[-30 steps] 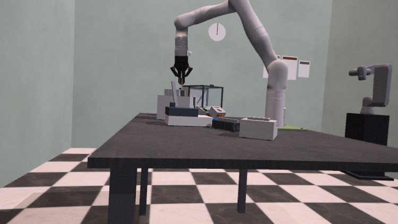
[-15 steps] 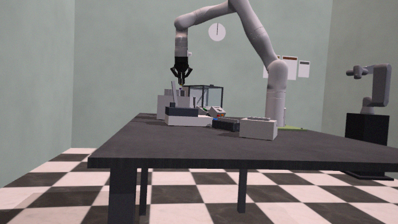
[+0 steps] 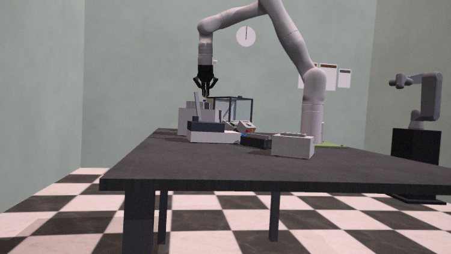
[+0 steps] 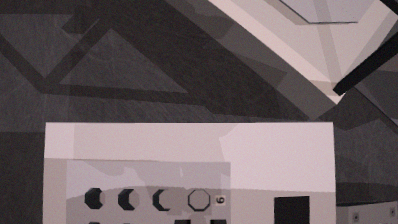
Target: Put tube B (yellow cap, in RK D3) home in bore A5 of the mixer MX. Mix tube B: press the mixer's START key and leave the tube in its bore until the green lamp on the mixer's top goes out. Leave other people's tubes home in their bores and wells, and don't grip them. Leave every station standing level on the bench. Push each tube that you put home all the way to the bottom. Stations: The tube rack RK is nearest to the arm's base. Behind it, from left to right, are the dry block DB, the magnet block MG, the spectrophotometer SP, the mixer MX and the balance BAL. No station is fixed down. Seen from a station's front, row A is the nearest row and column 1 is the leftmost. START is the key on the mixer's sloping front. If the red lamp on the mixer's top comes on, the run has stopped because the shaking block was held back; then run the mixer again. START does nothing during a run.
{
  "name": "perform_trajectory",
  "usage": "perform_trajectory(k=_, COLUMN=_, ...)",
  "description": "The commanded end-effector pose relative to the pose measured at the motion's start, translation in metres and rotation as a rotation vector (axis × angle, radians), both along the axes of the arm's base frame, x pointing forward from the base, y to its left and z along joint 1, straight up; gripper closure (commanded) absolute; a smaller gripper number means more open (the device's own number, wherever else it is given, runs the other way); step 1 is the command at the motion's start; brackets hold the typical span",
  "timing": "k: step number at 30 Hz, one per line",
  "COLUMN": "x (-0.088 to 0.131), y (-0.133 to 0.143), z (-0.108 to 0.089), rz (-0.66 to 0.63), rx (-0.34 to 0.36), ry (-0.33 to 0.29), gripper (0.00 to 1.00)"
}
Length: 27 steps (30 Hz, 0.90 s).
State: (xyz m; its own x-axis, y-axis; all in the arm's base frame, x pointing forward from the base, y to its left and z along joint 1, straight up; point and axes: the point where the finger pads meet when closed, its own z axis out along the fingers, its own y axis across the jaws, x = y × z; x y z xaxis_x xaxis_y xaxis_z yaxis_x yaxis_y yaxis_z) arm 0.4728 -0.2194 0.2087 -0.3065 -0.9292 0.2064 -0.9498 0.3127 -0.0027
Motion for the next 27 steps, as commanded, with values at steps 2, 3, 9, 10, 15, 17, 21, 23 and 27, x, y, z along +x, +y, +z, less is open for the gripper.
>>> perform_trajectory(k=2, x=0.0003, y=-0.0001, z=0.0001, rz=0.0, rx=-0.001, ry=-0.002, gripper=0.9)
perform_trajectory(k=3, x=0.0003, y=-0.0001, z=0.0001, rz=0.0, rx=-0.001, ry=-0.002, gripper=0.9)
perform_trajectory(k=9, x=0.0003, y=-0.0001, z=-0.0012, rz=0.0, rx=-0.001, ry=-0.002, gripper=0.9)
perform_trajectory(k=10, x=0.0003, y=-0.0001, z=-0.0015, rz=0.0, rx=-0.001, ry=-0.002, gripper=0.9)
perform_trajectory(k=15, x=0.0003, y=-0.0001, z=-0.0028, rz=0.0, rx=-0.001, ry=-0.002, gripper=0.9)
perform_trajectory(k=17, x=0.0003, y=-0.0001, z=-0.0033, rz=0.0, rx=-0.001, ry=-0.002, gripper=0.9)
perform_trajectory(k=21, x=0.0003, y=-0.0001, z=-0.0039, rz=0.0, rx=-0.001, ry=-0.002, gripper=0.9)
perform_trajectory(k=23, x=0.0003, y=-0.0001, z=-0.0044, rz=0.0, rx=-0.001, ry=-0.002, gripper=0.9)
perform_trajectory(k=27, x=0.0003, y=-0.0001, z=-0.0055, rz=0.0, rx=-0.001, ry=-0.002, gripper=0.9)
